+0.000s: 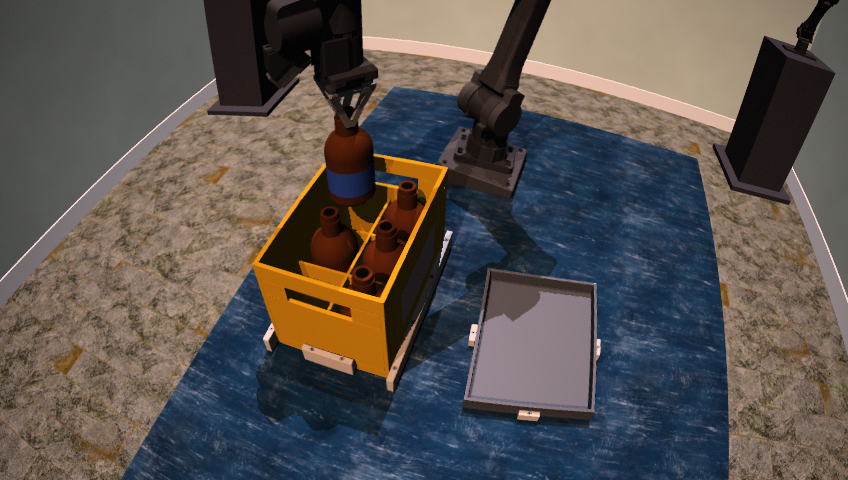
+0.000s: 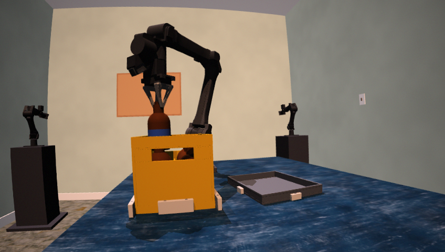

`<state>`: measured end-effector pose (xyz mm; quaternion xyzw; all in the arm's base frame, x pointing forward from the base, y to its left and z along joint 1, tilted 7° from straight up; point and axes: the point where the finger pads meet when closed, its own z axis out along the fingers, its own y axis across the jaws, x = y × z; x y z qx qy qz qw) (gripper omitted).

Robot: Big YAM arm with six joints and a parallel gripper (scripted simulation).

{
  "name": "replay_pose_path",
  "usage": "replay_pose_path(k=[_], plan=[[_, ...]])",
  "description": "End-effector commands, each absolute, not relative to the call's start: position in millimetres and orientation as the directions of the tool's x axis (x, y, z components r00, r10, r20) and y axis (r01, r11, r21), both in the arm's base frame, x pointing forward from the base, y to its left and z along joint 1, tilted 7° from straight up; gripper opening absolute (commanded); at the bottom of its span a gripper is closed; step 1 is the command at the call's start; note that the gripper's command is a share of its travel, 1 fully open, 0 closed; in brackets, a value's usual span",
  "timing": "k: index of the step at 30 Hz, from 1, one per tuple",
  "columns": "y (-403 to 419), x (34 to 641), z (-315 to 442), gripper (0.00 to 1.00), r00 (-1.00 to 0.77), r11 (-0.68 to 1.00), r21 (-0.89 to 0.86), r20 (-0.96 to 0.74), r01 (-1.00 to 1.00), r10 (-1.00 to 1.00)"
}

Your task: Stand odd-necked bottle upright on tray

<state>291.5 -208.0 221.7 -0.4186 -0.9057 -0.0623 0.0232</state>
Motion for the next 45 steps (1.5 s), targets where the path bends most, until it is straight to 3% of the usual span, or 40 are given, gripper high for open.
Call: replay_pose_path(k=[1, 45], plan=[[-221, 301, 255, 0.00, -0.652, 0.648, 0.106, 0.014, 0.755, 0.758], [-221, 299, 267, 0.00, -0.653, 0.649, 0.105, 0.017, 0.754, 0.757]])
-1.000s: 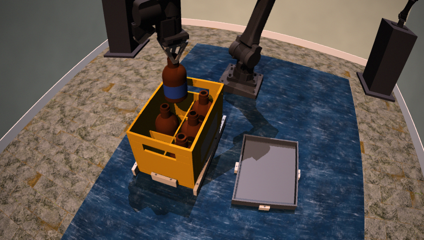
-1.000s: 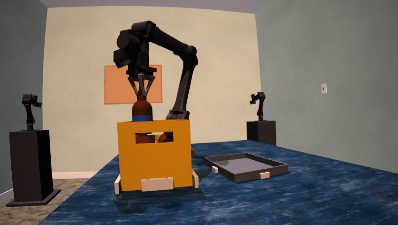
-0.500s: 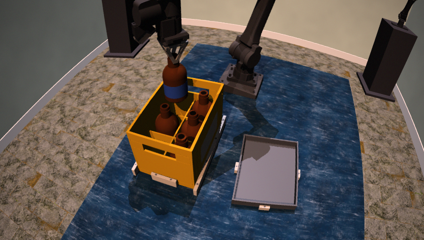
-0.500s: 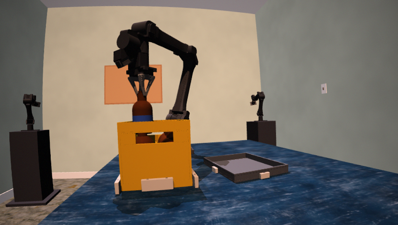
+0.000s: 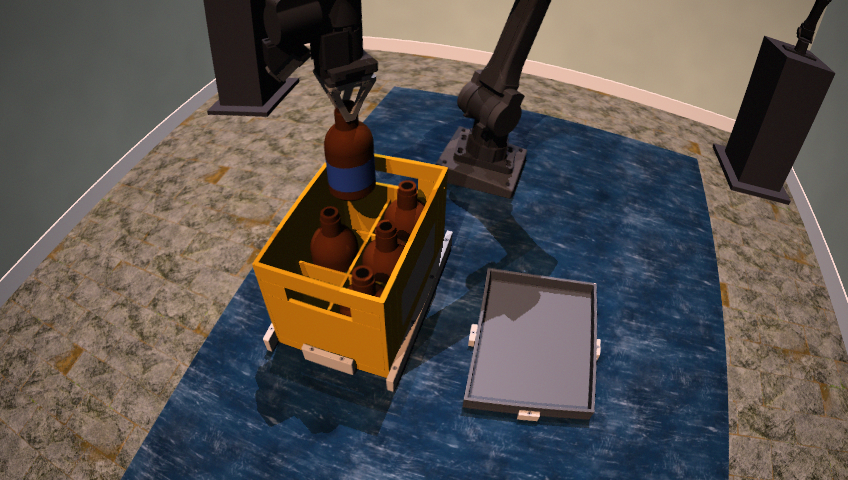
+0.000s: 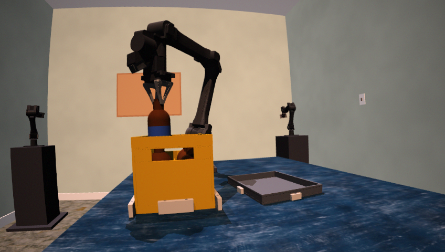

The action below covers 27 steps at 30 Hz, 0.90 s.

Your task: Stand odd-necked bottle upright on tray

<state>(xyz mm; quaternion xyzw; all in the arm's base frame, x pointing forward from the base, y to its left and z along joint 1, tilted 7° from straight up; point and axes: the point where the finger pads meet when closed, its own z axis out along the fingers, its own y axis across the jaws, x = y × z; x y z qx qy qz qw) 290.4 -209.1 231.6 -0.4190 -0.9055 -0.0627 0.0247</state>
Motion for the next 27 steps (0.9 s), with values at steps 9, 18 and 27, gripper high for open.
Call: replay_pose_path(k=[9, 18, 27], plan=[[-222, 298, 276, 0.00, -0.653, 0.648, 0.105, 0.017, 0.754, 0.757], [-223, 298, 284, 0.00, -0.653, 0.648, 0.104, 0.022, 0.755, 0.757], [-223, 298, 289, 0.00, -0.653, 0.648, 0.103, 0.024, 0.755, 0.757]])
